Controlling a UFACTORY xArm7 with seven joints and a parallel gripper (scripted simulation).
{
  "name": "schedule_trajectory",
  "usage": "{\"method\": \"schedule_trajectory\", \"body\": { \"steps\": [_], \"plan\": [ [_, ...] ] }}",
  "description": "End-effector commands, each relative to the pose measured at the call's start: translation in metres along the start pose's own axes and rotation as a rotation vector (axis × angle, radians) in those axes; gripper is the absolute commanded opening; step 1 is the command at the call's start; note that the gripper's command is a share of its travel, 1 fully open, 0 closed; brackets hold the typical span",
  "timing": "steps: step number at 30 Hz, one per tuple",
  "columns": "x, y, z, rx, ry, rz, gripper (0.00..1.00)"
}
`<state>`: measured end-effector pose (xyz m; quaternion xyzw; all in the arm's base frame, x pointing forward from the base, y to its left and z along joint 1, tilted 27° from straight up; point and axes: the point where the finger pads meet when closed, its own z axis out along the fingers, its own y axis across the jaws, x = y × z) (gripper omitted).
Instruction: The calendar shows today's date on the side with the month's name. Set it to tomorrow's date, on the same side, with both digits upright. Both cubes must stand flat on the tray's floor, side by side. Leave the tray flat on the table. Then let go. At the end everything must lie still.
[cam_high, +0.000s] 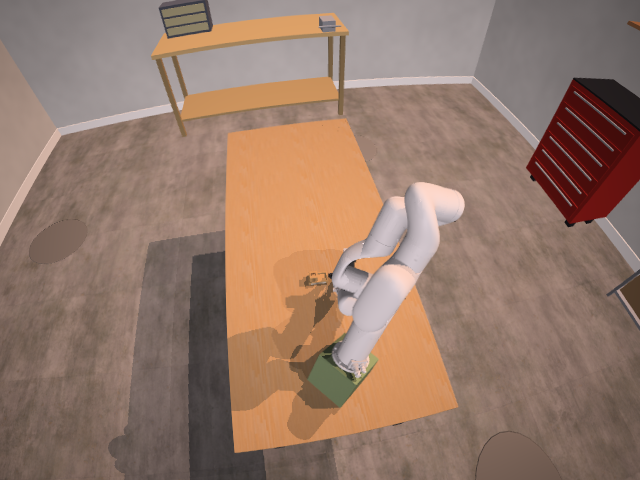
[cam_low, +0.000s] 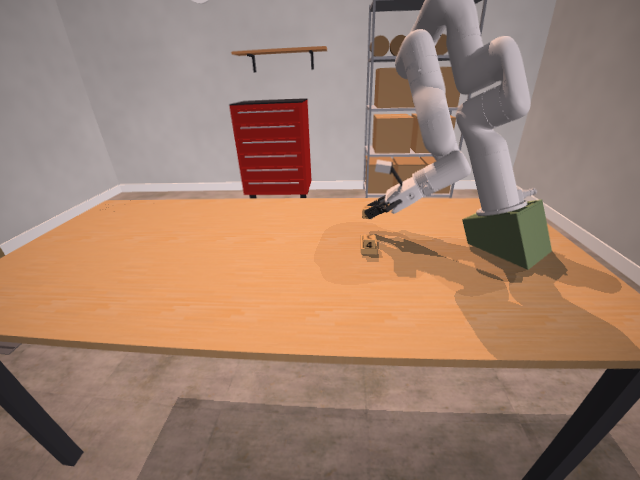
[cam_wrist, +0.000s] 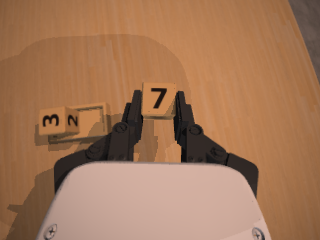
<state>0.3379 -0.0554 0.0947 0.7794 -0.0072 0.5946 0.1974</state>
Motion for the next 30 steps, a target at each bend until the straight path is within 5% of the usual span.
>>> {"method": "schedule_trajectory", "body": {
  "steps": [1, 20, 30],
  "plan": [
    [0.0147, 0.0009, -0.0095, 0.008, -0.018, -0.001, 0.29],
    [0.0225, 0.0012, -0.0148, 0.006, -0.021, -0.002, 0.29],
    [0.0176, 0.0071, -0.0122, -0.025, -0.180, -0.019, 0.29]
  ]
}}
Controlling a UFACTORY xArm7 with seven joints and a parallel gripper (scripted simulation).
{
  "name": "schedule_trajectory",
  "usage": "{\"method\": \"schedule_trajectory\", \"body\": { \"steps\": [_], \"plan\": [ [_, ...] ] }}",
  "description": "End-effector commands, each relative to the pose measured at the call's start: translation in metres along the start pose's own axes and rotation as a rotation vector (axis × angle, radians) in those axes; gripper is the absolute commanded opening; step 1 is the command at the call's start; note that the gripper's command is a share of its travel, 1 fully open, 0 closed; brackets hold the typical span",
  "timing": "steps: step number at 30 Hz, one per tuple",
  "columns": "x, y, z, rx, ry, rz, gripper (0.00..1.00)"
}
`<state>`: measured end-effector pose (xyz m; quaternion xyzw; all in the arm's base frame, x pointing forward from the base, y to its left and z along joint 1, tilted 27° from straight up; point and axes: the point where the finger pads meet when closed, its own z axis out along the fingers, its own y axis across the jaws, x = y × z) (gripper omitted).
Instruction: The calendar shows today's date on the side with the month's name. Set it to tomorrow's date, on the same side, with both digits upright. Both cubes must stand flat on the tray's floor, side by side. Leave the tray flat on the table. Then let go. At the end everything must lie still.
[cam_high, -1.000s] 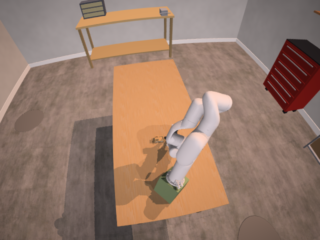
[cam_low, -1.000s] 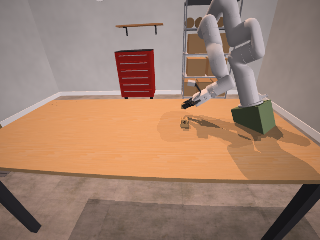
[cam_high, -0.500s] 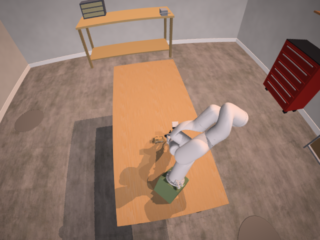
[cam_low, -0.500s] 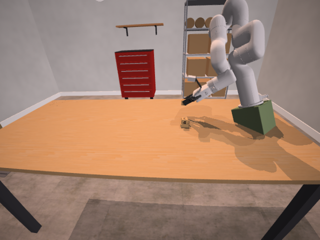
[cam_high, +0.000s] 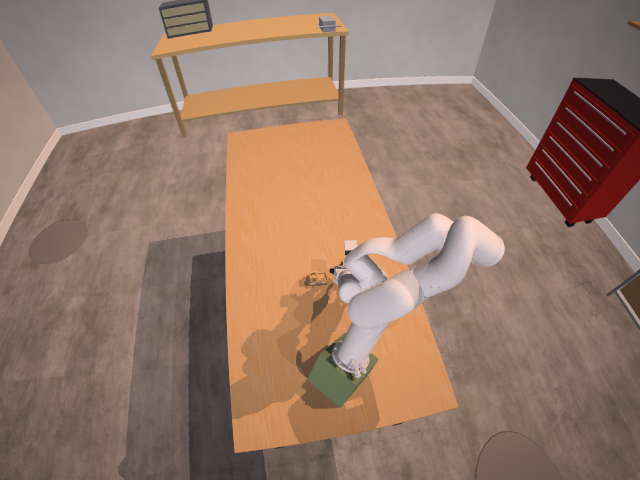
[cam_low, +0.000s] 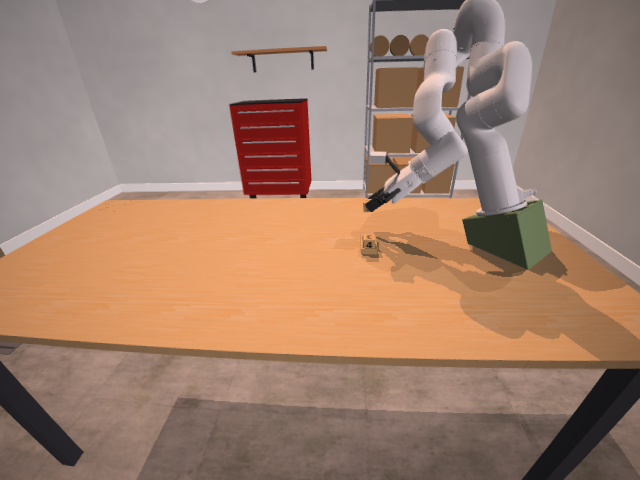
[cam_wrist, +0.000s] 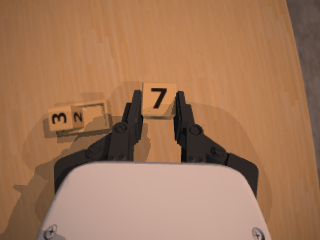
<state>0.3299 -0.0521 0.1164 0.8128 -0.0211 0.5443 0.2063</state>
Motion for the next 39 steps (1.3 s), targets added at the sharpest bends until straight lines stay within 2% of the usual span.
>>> {"method": "schedule_trajectory", "body": {
  "steps": [1, 6, 17, 23, 29, 39],
  "plan": [
    [0.000, 0.001, 0.001, -0.004, -0.082, -0.008, 0.29],
    [0.007, -0.004, -0.002, 0.027, -0.156, 0.004, 0.29],
    [0.008, -0.003, -0.002, 0.018, -0.188, -0.001, 0.29],
    [0.005, 0.000, -0.001, 0.005, -0.302, -0.010, 0.29],
    [0.010, -0.003, -0.001, 0.021, -0.400, -0.003, 0.29],
    [0.014, -0.004, -0.001, 0.027, -0.419, 0.000, 0.29]
  ]
}}
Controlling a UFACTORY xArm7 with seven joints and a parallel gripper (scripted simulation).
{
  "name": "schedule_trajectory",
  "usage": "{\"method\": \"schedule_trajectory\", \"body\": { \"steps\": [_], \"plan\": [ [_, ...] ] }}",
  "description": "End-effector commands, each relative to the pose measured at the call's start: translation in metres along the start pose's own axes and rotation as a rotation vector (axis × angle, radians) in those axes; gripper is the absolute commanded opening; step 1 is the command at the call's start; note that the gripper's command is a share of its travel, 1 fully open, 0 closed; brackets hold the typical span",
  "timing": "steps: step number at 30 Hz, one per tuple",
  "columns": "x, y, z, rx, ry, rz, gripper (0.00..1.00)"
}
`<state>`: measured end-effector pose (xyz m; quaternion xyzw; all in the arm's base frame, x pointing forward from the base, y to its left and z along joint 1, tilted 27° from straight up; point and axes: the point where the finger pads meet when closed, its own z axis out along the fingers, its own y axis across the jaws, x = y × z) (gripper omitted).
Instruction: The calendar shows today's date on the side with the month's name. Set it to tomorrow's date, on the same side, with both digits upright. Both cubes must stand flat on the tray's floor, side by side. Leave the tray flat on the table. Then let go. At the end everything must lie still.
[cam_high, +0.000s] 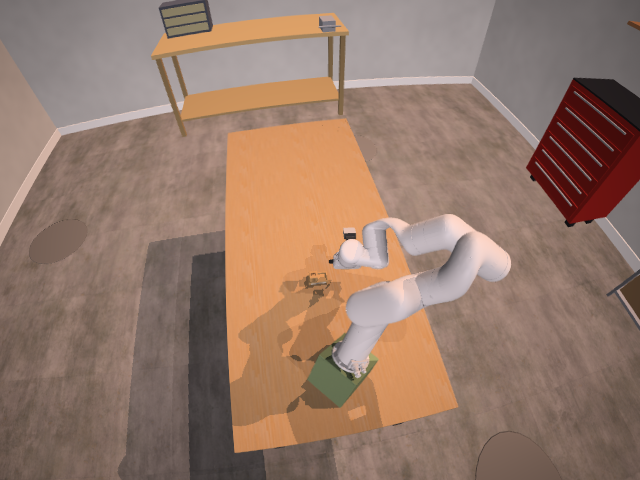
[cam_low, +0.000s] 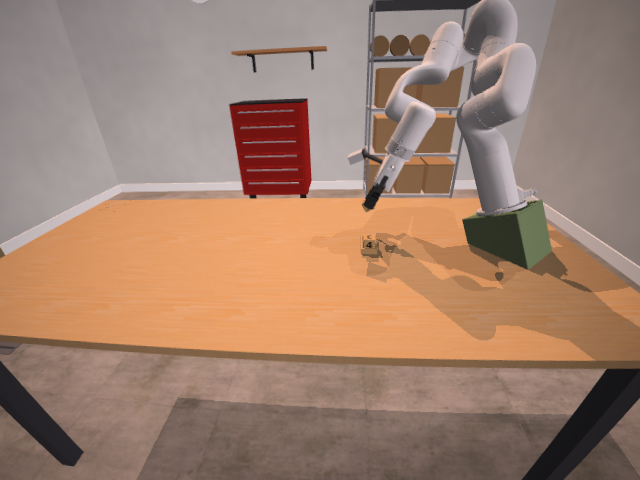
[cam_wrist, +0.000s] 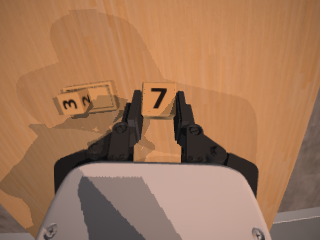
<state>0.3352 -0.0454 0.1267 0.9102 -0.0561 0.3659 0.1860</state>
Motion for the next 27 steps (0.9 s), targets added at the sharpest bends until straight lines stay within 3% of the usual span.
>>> {"method": "schedule_trajectory", "body": {
  "steps": [1, 12, 20, 27],
  "plan": [
    [0.0015, 0.0001, -0.0002, -0.002, -0.007, -0.001, 0.29],
    [0.0037, 0.0032, 0.0015, -0.020, -0.114, 0.000, 0.29],
    [0.0040, 0.0009, 0.0005, -0.006, -0.246, 0.000, 0.29],
    [0.0066, 0.0000, 0.0004, -0.001, -0.266, -0.001, 0.29]
  ]
}}
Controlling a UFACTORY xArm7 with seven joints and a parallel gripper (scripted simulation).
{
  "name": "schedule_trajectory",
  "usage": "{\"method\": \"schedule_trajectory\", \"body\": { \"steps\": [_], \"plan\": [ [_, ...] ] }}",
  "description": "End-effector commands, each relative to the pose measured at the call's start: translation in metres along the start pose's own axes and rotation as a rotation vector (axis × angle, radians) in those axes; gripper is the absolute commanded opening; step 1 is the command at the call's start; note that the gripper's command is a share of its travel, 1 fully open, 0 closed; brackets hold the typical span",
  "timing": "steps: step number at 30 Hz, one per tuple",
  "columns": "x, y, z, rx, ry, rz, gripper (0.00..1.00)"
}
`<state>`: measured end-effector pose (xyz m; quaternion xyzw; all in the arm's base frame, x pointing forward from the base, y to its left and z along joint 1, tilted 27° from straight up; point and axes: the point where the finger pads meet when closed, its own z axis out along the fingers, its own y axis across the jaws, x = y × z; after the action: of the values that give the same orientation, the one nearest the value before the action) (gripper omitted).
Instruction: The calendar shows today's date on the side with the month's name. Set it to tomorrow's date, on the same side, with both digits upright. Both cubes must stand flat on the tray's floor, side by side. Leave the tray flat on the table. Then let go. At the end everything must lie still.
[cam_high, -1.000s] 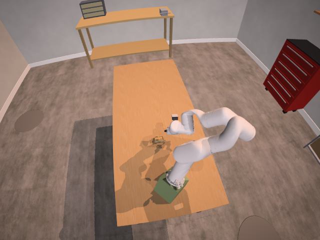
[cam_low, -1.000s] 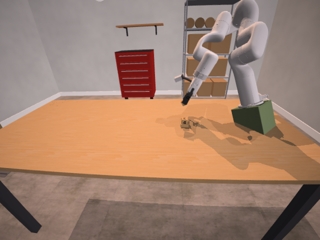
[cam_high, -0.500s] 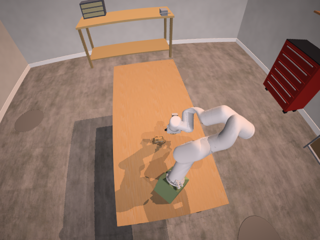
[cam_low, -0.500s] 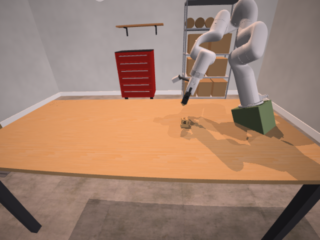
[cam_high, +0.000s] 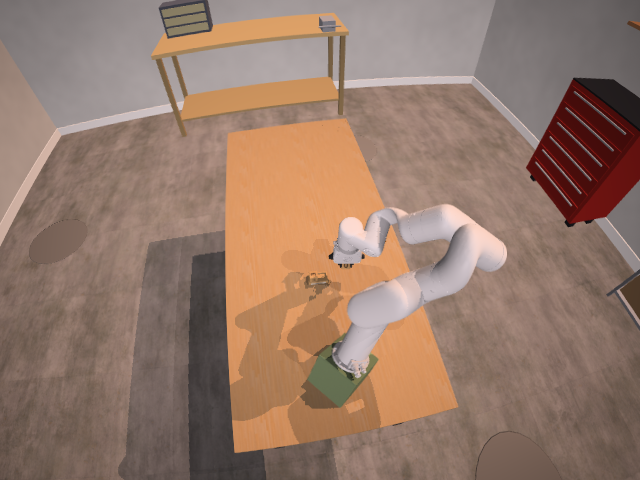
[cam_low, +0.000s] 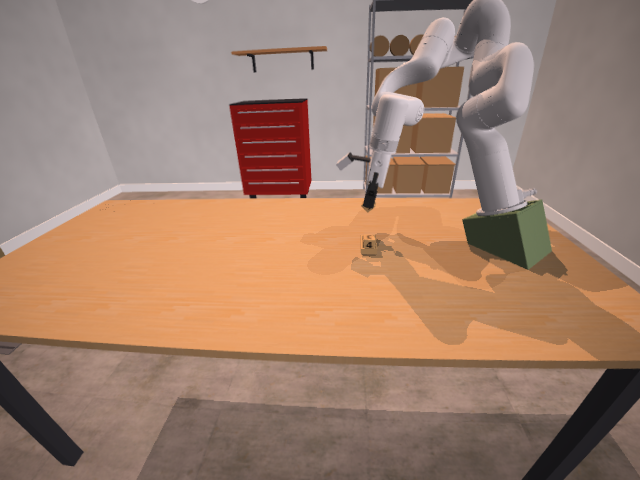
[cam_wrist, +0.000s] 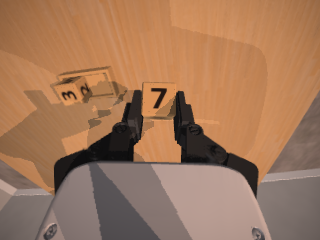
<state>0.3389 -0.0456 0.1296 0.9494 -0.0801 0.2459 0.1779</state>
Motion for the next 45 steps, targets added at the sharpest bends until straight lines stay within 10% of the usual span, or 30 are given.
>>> {"method": "schedule_trajectory", "body": {
  "steps": [1, 45],
  "plan": [
    [0.0019, -0.0002, -0.0006, 0.001, -0.008, -0.001, 0.29],
    [0.0116, 0.0031, 0.0042, -0.010, -0.622, -0.001, 0.29]
  ]
}}
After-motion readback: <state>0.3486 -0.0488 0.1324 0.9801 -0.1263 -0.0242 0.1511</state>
